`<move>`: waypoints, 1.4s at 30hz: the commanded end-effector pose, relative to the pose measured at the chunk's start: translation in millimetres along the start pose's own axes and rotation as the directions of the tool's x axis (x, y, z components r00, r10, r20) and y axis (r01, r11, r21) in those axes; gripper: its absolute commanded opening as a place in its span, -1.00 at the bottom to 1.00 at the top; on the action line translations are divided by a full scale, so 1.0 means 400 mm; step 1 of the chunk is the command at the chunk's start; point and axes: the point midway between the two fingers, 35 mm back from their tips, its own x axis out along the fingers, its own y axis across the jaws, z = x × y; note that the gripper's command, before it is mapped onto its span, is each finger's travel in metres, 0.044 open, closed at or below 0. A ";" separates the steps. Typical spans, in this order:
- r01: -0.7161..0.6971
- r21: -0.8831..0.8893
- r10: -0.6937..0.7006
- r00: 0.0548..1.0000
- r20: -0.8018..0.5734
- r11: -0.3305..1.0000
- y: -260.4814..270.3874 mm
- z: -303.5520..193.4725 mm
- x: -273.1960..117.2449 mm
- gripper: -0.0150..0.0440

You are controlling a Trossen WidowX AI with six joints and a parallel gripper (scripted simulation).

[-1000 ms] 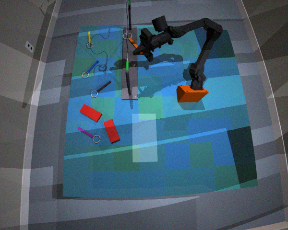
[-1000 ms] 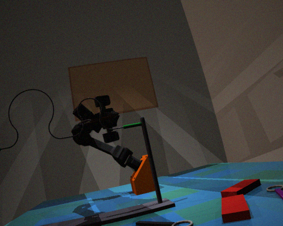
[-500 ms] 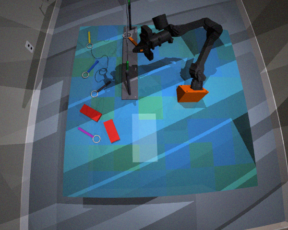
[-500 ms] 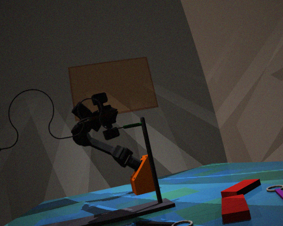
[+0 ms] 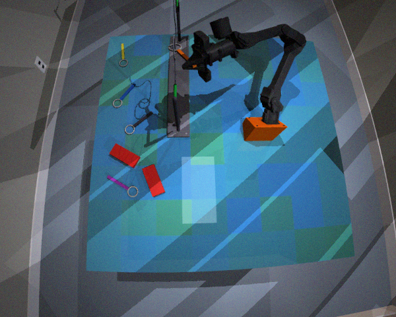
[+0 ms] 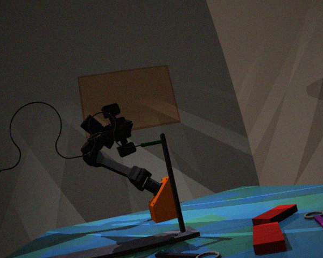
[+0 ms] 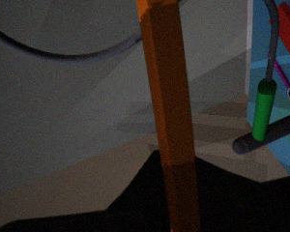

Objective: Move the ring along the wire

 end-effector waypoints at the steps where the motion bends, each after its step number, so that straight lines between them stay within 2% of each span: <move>1: -0.022 0.010 0.022 1.000 0.001 1.000 0.022 0.005 -0.006 -1.00; 23: -0.018 0.003 0.018 1.000 0.001 1.000 0.041 0.009 -0.011 -1.00; 42: 0.072 -0.154 -0.069 0.997 0.027 0.985 0.022 0.012 -0.009 -1.00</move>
